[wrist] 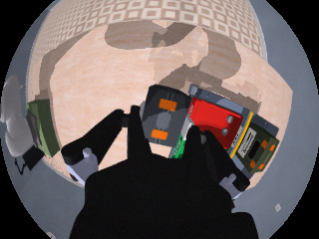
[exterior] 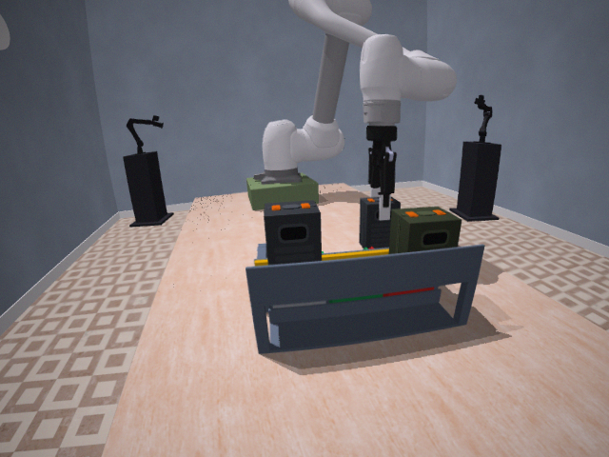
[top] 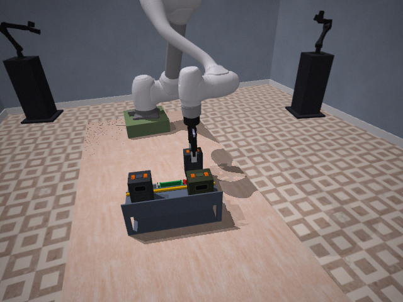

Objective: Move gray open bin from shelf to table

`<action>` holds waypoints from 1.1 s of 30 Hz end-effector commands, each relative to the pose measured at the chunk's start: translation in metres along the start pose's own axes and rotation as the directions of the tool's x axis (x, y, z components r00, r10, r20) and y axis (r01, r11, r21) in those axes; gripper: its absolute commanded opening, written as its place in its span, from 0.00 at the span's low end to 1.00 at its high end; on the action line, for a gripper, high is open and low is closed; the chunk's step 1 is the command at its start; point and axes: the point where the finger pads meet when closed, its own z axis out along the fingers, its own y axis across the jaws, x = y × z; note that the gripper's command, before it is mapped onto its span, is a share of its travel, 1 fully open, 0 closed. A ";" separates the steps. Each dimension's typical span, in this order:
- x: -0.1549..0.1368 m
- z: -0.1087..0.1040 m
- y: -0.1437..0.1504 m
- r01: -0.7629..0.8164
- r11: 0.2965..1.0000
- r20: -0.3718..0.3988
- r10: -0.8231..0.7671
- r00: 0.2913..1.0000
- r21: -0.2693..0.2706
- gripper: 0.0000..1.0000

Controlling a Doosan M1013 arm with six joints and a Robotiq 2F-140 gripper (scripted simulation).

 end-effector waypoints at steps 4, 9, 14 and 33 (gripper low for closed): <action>-0.003 0.000 0.000 0.001 1.000 0.000 -0.001 1.000 0.000 0.00; -0.003 0.000 0.000 0.001 1.000 0.000 -0.001 1.000 0.000 0.00; -0.006 0.000 0.001 0.001 1.000 0.000 -0.001 1.000 0.000 0.00; -0.011 0.000 0.001 0.001 1.000 0.000 -0.001 1.000 0.000 0.00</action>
